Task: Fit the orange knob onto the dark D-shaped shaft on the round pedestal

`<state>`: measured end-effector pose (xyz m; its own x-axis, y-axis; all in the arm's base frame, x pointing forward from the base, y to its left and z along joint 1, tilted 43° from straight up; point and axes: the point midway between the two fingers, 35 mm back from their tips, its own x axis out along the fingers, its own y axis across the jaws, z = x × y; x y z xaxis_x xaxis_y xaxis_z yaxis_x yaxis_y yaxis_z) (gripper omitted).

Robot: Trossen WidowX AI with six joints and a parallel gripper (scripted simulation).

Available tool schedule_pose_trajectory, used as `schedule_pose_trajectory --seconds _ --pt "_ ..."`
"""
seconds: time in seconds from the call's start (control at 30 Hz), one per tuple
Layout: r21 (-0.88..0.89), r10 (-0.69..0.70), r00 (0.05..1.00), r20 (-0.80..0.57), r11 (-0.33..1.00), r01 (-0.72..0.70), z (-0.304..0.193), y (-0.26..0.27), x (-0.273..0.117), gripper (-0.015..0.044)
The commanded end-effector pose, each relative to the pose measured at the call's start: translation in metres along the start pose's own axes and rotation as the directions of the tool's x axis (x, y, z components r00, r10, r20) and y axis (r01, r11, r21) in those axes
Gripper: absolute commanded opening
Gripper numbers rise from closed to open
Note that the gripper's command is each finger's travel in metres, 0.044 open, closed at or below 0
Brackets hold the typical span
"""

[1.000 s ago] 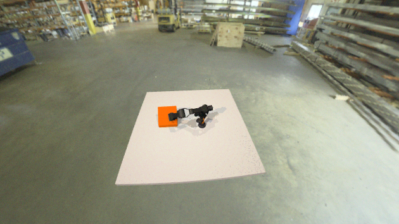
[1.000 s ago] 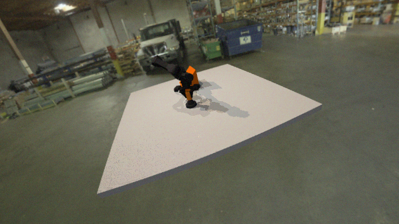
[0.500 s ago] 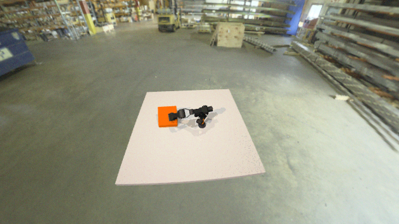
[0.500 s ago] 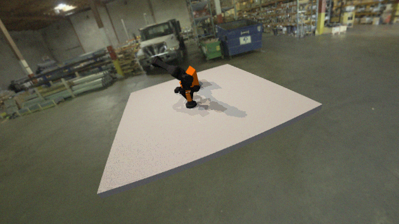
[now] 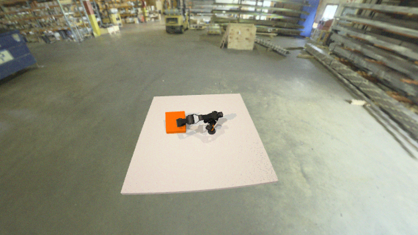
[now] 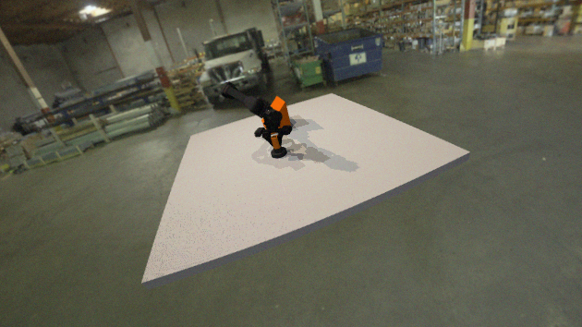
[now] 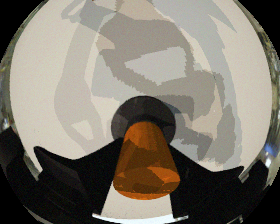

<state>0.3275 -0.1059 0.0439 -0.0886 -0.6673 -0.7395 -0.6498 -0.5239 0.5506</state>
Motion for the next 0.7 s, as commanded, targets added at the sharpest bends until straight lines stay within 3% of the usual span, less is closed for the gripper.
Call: schedule_pose_trajectory --seconds 0.0,0.4,0.67 --pt "0.0 -0.001 1.0 -0.002 1.0 0.001 0.0 -0.0004 -0.0009 0.0131" --pt "0.0 -0.001 1.0 -0.002 1.0 0.001 0.0 -0.0004 -0.0009 0.044" --pt "0.0 -0.001 1.0 -0.002 1.0 0.001 0.0 -0.0004 -0.0009 0.044"
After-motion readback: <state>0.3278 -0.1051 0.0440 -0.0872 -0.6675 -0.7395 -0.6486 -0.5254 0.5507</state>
